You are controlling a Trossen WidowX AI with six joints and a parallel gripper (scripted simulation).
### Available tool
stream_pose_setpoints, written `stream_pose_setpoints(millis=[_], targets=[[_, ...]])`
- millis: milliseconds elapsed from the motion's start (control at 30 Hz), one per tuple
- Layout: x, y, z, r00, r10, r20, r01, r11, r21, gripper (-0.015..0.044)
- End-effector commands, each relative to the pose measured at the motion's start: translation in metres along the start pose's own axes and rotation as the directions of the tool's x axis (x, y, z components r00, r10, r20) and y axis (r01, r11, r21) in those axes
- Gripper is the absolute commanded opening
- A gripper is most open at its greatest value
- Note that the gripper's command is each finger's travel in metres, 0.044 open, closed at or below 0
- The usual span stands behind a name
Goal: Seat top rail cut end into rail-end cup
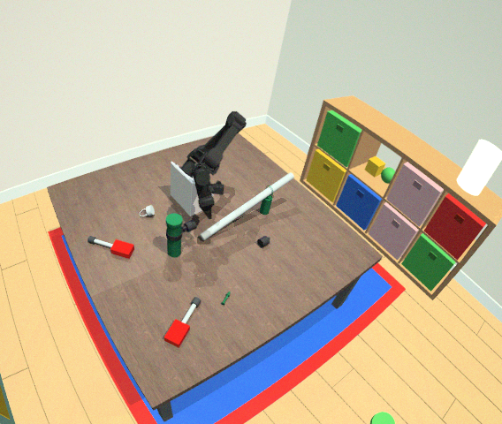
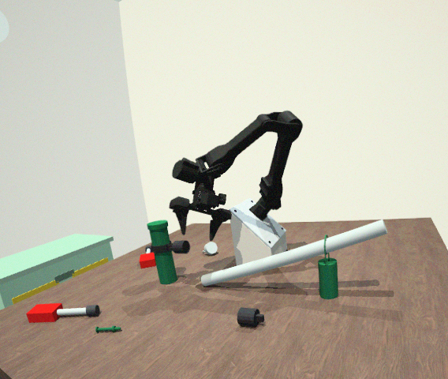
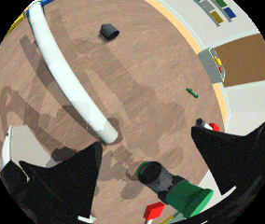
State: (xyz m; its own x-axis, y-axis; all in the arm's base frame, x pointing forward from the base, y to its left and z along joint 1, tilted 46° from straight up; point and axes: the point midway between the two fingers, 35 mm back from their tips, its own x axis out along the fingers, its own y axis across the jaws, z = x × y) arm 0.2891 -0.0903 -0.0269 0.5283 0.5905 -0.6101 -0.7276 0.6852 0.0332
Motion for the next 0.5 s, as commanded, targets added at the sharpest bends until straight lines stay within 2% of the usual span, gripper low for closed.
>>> stream_pose_setpoints(millis=[0, 133, 200, 467], targets=[[-0.031, 0.008, 0.043, 1.000, 0.002, 0.014, -0.009, 0.879, 0.476, 0.0440], [-0.053, 0.023, 0.072, 1.000, 0.008, 0.019, -0.020, 0.637, 0.771, 0.0440], [-0.059, 0.028, 0.081, 1.000, 0.010, 0.021, -0.023, 0.542, 0.840, 0.0440], [-0.060, 0.029, 0.082, 1.000, 0.011, 0.021, -0.024, 0.525, 0.851, 0.0440]])
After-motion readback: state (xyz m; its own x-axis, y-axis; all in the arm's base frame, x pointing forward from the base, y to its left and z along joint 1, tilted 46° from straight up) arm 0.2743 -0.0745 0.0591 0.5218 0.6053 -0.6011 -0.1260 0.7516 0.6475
